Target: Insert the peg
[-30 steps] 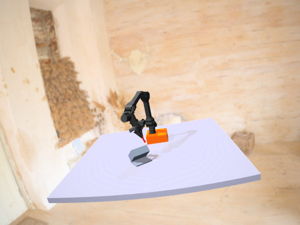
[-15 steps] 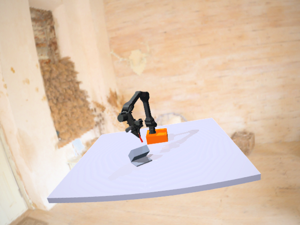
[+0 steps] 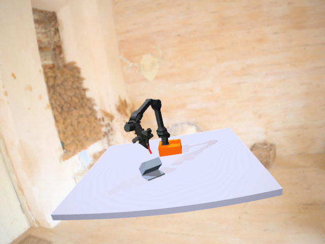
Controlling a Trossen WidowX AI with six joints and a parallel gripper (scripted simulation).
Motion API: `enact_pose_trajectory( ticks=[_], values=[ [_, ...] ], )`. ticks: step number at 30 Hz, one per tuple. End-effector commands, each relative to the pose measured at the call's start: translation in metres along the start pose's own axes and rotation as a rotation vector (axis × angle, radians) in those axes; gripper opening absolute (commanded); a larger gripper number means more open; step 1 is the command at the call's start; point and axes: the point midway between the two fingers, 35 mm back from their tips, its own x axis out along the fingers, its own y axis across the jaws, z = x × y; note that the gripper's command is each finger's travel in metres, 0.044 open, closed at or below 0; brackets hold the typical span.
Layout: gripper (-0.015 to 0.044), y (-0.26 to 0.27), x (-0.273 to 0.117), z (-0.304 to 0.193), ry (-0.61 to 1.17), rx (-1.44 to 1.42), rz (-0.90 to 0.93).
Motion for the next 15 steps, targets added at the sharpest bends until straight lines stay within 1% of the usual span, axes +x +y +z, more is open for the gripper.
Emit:
enact_pose_trajectory(
  ticks=[1, 15],
  values=[
    [0.0000, -0.002, -0.003, -0.003, -0.009, 0.028, -0.014],
    [0.0000, -0.008, -0.016, -0.018, -0.036, 0.123, -0.062]
  ],
)
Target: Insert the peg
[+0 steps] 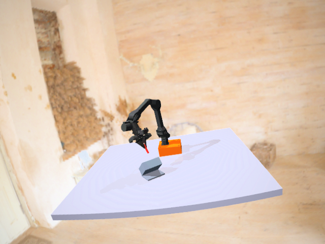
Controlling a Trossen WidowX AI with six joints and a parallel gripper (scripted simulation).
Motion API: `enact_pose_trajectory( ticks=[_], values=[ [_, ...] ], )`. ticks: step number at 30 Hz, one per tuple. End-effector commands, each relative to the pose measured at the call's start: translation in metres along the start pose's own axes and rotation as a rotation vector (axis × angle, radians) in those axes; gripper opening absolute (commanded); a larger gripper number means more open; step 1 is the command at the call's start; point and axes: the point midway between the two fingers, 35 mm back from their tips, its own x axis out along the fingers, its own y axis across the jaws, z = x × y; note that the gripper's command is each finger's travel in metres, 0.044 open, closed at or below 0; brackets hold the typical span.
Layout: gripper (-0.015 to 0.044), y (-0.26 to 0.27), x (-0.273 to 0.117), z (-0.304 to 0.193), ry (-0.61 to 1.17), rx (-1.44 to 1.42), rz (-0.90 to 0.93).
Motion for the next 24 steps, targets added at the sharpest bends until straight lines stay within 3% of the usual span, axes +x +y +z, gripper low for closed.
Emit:
enact_pose_trajectory(
  ticks=[1, 12, 24],
  values=[
    [0.0000, -0.002, -0.004, -0.003, -0.010, 0.028, -0.014],
    [0.0000, -0.007, -0.013, -0.013, -0.030, 0.095, -0.049],
    [0.0000, -0.012, 0.004, -0.016, -0.038, 0.120, -0.064]
  ],
)
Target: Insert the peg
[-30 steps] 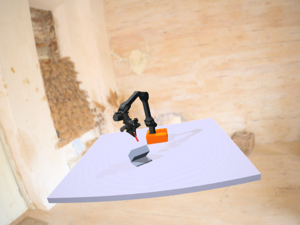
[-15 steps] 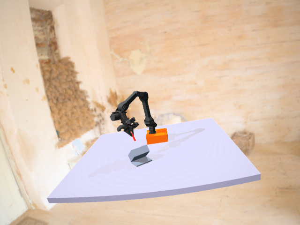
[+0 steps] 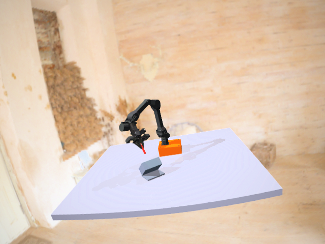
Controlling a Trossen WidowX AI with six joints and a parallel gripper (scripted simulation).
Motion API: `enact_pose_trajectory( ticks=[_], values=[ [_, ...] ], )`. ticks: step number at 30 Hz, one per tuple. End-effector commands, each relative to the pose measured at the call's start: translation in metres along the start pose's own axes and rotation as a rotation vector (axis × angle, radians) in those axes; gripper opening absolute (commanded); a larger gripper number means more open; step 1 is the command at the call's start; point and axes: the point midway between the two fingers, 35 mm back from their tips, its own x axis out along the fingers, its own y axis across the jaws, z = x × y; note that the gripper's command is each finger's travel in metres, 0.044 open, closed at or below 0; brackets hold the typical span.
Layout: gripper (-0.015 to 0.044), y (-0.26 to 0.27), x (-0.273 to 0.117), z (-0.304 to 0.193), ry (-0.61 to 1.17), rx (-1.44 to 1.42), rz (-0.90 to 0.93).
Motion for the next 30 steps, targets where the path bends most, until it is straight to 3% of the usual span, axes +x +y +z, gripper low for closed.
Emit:
enact_pose_trajectory(
  ticks=[1, 30],
  values=[
    [0.0000, 0.001, 0.011, -0.004, -0.005, 0.023, 0.010],
    [0.0000, -0.001, 0.039, -0.008, -0.021, 0.044, -0.011]
  ],
)
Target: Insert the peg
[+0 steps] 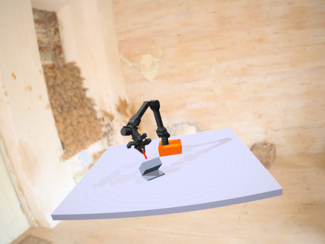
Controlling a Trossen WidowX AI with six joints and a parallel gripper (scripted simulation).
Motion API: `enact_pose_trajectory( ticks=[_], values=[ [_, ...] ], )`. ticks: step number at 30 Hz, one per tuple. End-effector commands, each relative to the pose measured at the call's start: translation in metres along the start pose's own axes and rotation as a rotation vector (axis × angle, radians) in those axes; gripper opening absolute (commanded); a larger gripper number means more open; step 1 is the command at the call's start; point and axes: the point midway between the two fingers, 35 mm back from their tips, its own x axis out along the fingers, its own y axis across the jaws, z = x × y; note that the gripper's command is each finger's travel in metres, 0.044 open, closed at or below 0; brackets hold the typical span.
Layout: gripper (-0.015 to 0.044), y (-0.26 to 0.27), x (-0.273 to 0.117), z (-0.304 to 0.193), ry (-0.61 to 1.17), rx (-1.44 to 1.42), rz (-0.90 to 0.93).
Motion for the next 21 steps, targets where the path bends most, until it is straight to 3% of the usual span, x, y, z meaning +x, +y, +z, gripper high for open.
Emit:
enact_pose_trajectory(
  ticks=[1, 21],
  values=[
    [0.0000, 0.001, 0.004, -0.001, -0.002, 0.000, 0.008],
    [0.0000, 0.001, 0.024, 0.000, -0.004, 0.004, 0.008]
  ],
)
